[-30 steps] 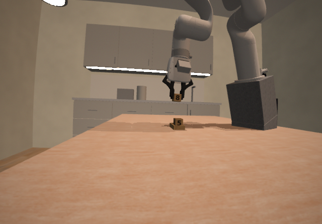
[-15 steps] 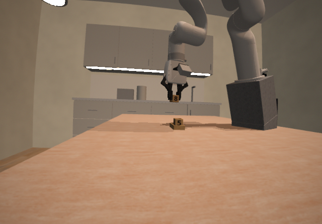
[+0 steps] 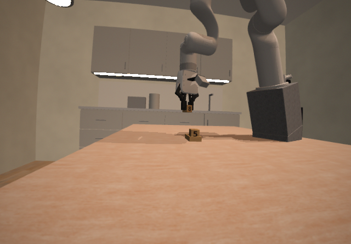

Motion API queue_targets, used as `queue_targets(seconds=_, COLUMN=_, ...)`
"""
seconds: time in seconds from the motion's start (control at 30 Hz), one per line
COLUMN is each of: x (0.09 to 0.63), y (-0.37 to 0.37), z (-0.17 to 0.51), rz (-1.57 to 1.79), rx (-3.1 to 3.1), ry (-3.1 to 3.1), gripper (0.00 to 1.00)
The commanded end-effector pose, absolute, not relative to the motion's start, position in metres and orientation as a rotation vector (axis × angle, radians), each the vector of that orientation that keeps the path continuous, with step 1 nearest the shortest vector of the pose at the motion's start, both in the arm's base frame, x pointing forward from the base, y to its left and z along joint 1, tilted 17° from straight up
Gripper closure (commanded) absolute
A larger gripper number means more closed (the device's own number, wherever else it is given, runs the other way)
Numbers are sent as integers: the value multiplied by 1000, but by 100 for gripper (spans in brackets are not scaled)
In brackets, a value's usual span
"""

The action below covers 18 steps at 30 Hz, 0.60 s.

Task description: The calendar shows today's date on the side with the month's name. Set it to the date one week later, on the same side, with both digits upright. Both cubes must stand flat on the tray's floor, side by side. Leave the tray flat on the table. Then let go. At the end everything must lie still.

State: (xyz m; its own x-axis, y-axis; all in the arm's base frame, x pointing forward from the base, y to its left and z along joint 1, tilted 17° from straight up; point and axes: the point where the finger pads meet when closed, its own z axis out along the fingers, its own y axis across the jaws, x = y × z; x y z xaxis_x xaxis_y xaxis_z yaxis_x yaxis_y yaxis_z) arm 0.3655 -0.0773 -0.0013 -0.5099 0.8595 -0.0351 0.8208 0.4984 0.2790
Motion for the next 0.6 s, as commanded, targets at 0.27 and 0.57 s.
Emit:
queue_targets(seconds=0.27, x=367, y=-79, z=-2, rz=350, rx=1440, ry=2566, gripper=71)
queue_targets(seconds=0.57, x=369, y=-78, z=-12, rz=350, rx=1440, ry=2566, gripper=71)
